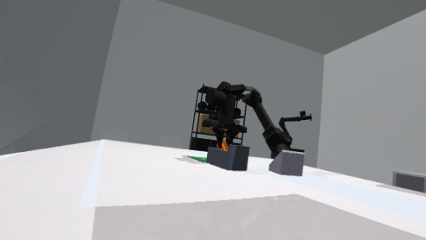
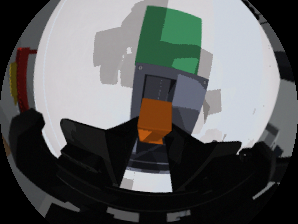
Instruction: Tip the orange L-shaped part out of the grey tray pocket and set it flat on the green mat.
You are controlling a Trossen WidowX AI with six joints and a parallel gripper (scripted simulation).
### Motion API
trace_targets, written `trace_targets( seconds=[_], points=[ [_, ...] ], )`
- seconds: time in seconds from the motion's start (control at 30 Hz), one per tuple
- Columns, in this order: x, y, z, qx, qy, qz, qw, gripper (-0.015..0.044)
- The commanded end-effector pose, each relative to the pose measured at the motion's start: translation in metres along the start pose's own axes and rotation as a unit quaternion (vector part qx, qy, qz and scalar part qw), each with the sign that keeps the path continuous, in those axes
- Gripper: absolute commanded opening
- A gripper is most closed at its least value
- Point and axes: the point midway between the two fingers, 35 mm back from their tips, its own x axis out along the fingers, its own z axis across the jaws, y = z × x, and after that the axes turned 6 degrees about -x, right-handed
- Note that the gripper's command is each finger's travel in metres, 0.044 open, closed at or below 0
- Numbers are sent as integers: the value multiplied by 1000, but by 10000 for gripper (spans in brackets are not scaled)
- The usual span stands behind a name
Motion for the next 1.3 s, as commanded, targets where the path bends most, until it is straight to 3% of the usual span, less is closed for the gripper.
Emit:
trace_targets(
  seconds=[0.0, 0.1, 0.23, 1.27],
  points=[
    [0, 0, 0, 1, 0, 0, 1000, 102],
    [0, 0, 0, 1, 0, 0, 1000, 82],
    [0, 0, 0, 1, 0, 0, 1000, 0],
    [-39, 0, 0, 0, -1, -1, 1000, 0]
  ],
)
